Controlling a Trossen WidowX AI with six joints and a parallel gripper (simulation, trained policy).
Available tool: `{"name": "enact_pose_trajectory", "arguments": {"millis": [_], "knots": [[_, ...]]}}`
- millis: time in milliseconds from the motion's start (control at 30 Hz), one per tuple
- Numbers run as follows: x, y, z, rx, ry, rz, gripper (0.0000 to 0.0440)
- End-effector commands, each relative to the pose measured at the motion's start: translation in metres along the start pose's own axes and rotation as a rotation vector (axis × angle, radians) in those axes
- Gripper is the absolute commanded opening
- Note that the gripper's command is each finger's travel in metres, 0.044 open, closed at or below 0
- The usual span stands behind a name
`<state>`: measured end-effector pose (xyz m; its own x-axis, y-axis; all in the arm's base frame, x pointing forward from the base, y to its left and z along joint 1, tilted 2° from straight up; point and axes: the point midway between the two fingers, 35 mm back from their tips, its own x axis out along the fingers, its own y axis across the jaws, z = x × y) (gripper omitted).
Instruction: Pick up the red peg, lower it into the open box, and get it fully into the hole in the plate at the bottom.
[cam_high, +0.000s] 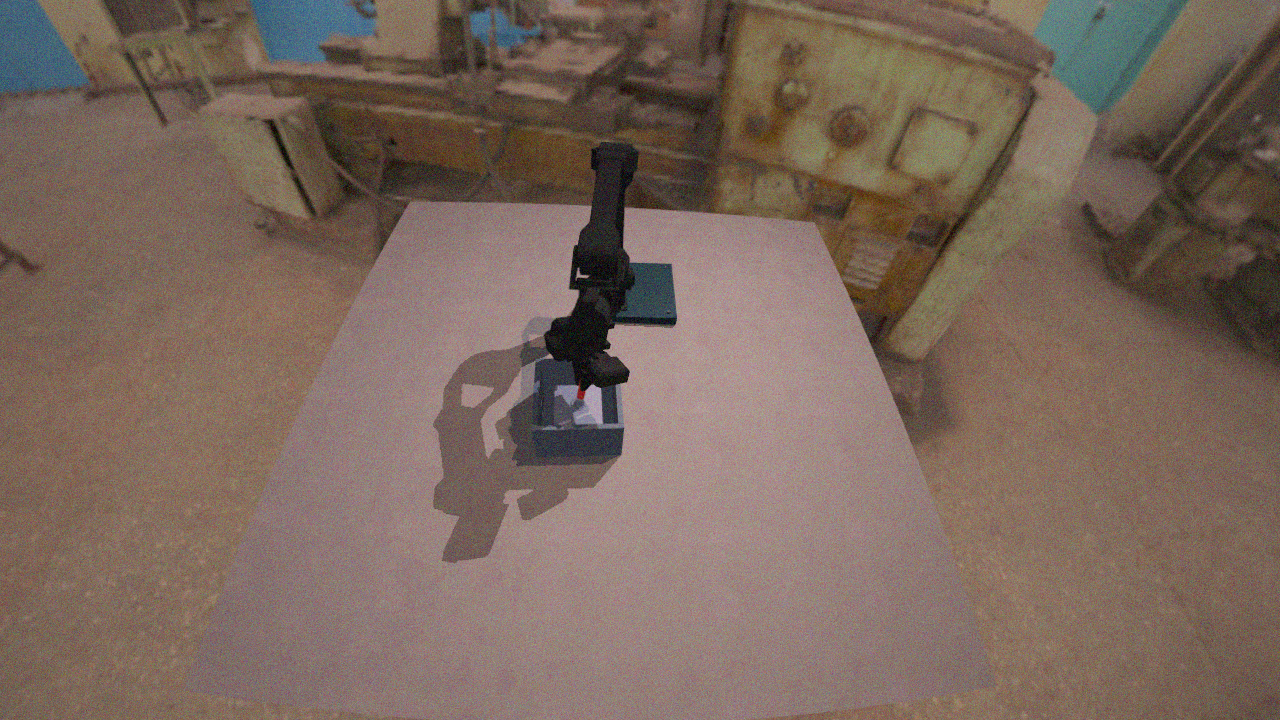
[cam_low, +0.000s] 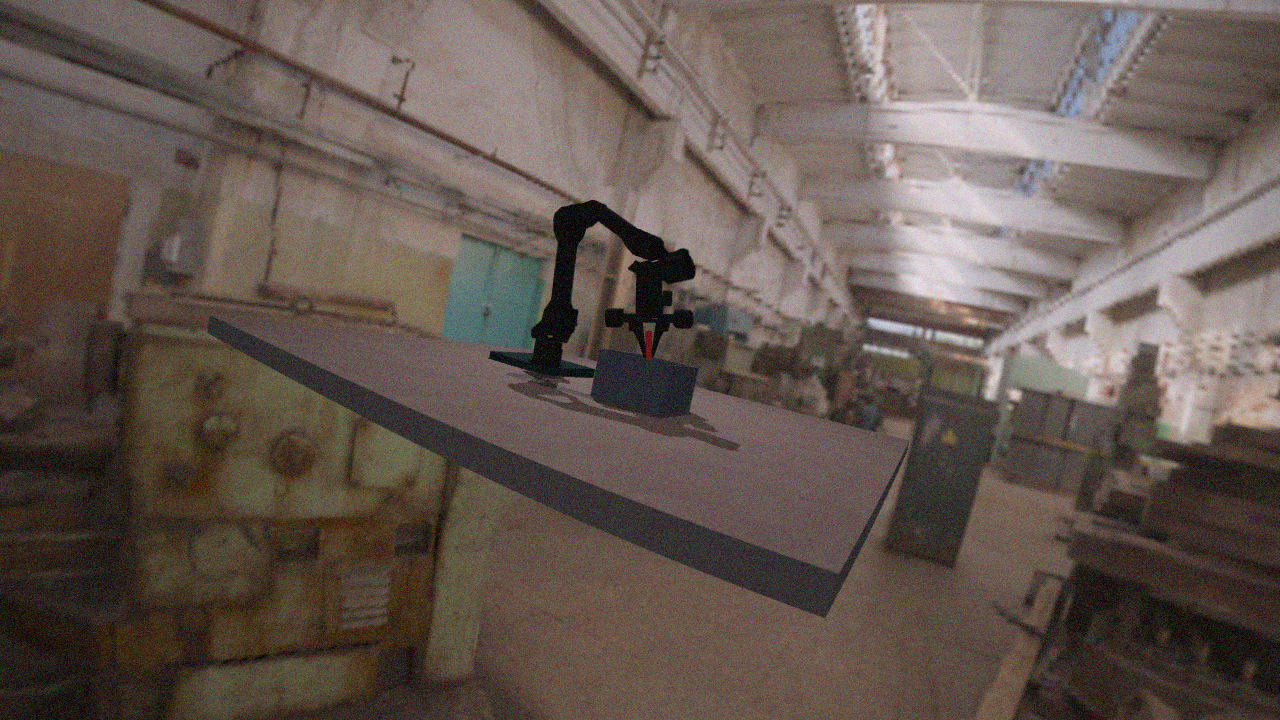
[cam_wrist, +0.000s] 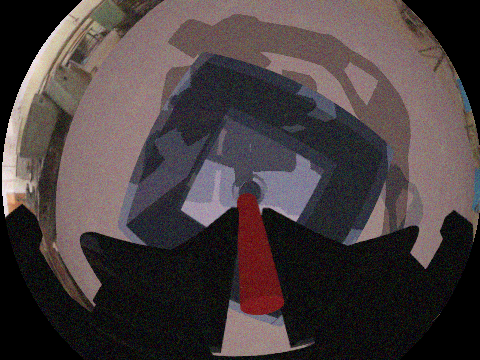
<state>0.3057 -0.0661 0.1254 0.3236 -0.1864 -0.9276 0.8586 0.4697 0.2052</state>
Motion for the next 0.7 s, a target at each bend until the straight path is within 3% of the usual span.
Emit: {"name": "enact_pose_trajectory", "arguments": {"millis": [0, 167, 367, 667], "knots": [[0.011, 0.0, 0.0, -0.006, 0.024, -0.016, 0.0009], [0.025, -0.002, 0.0, -0.021, 0.044, -0.046, 0.0021], [0.035, -0.003, 0.003, -0.059, 0.064, -0.075, 0.0152], [0.034, 0.003, 0.011, -0.104, 0.075, -0.105, 0.0154]]}}
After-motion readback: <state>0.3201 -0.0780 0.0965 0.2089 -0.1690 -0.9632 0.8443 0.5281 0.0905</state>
